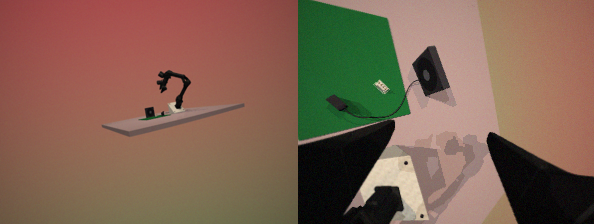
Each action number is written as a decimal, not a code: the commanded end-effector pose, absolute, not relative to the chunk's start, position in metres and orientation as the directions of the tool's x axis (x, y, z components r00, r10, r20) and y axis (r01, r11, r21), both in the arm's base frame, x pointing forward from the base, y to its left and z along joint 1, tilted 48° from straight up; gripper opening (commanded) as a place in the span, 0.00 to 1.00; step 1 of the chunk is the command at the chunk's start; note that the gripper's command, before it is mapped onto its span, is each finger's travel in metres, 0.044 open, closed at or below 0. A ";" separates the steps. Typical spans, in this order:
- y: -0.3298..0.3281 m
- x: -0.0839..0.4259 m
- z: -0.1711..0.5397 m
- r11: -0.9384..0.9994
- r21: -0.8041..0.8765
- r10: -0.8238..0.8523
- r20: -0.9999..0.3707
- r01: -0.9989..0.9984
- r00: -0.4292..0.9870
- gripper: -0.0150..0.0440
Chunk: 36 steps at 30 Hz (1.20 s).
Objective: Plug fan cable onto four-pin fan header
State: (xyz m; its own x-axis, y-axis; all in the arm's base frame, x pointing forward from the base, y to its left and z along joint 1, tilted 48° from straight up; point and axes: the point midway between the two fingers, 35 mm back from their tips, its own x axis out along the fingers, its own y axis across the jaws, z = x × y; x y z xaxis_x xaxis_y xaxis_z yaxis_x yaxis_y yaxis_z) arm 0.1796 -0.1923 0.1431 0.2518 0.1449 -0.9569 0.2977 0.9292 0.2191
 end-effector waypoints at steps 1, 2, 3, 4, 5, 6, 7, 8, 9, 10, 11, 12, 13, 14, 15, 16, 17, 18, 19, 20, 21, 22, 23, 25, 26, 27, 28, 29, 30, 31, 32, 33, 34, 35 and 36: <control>-0.145 0.216 0.130 0.916 0.400 0.398 -0.896 -0.033 0.195 1.00; -0.131 0.224 0.128 0.886 0.448 0.463 -0.870 -0.121 0.168 1.00; -0.116 0.232 0.125 0.846 0.493 0.523 -0.841 -0.204 0.139 1.00; -0.102 0.239 0.124 0.797 0.535 0.580 -0.808 -0.281 0.106 1.00; -0.087 0.245 0.122 0.740 0.573 0.631 -0.772 -0.351 0.071 1.00; -0.072 0.251 0.121 0.678 0.607 0.678 -0.734 -0.414 0.034 1.00; -0.061 0.255 0.120 0.624 0.632 0.712 -0.702 -0.459 0.003 1.00; -0.054 0.258 0.120 0.591 0.645 0.732 -0.682 -0.484 -0.015 1.00; -0.051 0.259 0.120 0.580 0.649 0.738 -0.675 -0.492 -0.021 1.00; -0.051 0.259 0.120 0.580 0.649 0.738 -0.675 -0.492 -0.021 1.00; -0.051 0.259 0.120 0.580 0.649 0.738 -0.675 -0.492 -0.021 1.00; -0.051 0.259 0.120 0.580 0.649 0.738 -0.675 -0.492 -0.021 1.00; -0.051 0.259 0.120 0.580 0.649 0.738 -0.675 -0.492 -0.021 1.00; -0.051 0.259 0.120 0.580 0.649 0.738 -0.675 -0.492 -0.021 1.00; -0.051 0.259 0.120 0.580 0.649 0.738 -0.675 -0.492 -0.021 1.00; -0.050 0.259 0.118 0.580 0.649 0.737 -0.675 -0.492 -0.022 1.00; -0.046 0.260 0.115 0.580 0.648 0.736 -0.676 -0.493 -0.023 1.00; -0.042 0.260 0.110 0.580 0.647 0.735 -0.677 -0.495 -0.024 1.00; -0.035 0.261 0.104 0.579 0.646 0.734 -0.678 -0.497 -0.026 1.00; -0.028 0.262 0.096 0.579 0.645 0.733 -0.680 -0.499 -0.029 1.00; -0.019 0.262 0.088 0.577 0.644 0.732 -0.681 -0.502 -0.031 1.00; -0.011 0.261 0.080 0.576 0.643 0.732 -0.681 -0.505 -0.034 1.00; -0.001 0.260 0.072 0.573 0.643 0.731 -0.681 -0.508 -0.037 1.00; 0.016 0.257 0.058 0.567 0.644 0.732 -0.680 -0.514 -0.043 1.00; 0.021 0.256 0.054 0.565 0.644 0.732 -0.679 -0.515 -0.045 1.00; 0.022 0.255 0.053 0.565 0.644 0.733 -0.679 -0.516 -0.046 1.00; 0.022 0.255 0.053 0.565 0.644 0.733 -0.679 -0.516 -0.046 1.00; 0.022 0.255 0.053 0.565 0.644 0.733 -0.679 -0.516 -0.046 1.00; 0.022 0.255 0.053 0.565 0.644 0.733 -0.679 -0.516 -0.046 1.00; 0.023 0.255 0.053 0.565 0.644 0.733 -0.679 -0.516 -0.046 1.00; 0.023 0.255 0.052 0.565 0.644 0.733 -0.679 -0.516 -0.046 1.00; 0.024 0.255 0.052 0.565 0.644 0.732 -0.679 -0.516 -0.046 1.00; 0.024 0.255 0.051 0.565 0.644 0.732 -0.679 -0.516 -0.046 1.00; 0.025 0.255 0.050 0.565 0.644 0.732 -0.679 -0.516 -0.046 1.00; 0.026 0.255 0.049 0.565 0.644 0.732 -0.680 -0.516 -0.046 1.00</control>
